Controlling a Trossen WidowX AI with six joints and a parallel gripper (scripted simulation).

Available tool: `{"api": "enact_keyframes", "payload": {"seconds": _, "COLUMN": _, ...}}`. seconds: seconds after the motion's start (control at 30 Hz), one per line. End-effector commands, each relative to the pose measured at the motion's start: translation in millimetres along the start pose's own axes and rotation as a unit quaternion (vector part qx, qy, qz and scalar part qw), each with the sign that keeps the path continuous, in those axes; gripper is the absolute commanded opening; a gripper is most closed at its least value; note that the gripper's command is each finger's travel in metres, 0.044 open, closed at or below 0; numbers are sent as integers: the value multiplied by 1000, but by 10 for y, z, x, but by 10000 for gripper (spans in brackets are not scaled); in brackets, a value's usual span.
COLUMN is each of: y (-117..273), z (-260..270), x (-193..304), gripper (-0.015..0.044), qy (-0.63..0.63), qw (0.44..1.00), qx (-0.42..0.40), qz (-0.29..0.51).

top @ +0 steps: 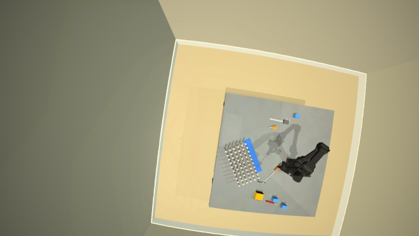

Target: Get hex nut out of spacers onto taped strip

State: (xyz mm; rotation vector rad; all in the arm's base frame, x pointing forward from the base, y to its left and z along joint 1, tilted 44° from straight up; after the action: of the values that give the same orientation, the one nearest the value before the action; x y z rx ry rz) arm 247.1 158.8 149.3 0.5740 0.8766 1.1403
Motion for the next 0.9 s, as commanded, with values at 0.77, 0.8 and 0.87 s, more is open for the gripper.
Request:
{"api": "enact_keyframes", "payload": {"seconds": 0.77, "y": -58, "z": -40, "x": -741, "gripper": 0, "qy": -218, "qw": 970, "qx": -105, "qz": -27}}
{"api": "enact_keyframes", "payload": {"seconds": 0.8, "y": -104, "z": -49, "x": -751, "gripper": 0, "qy": -218, "qw": 970, "qx": -103, "qz": -27}}
{"api": "enact_keyframes", "payload": {"seconds": 0.87, "y": -201, "z": -69, "x": -772, "gripper": 0, "qy": -219, "qw": 970, "qx": -100, "qz": -27}}
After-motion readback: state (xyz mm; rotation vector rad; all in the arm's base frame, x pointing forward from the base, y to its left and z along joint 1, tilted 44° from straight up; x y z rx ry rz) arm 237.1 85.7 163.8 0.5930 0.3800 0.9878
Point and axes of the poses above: the point midway between the two fingers, 35 mm back from their tips, its own y axis back along the fingers, its own z axis across the jaws, x = y × z, the point moved 2 cm from there along y, back along the fingers, and after that the axes turned 5 degrees about y, right-handed, at the moved point
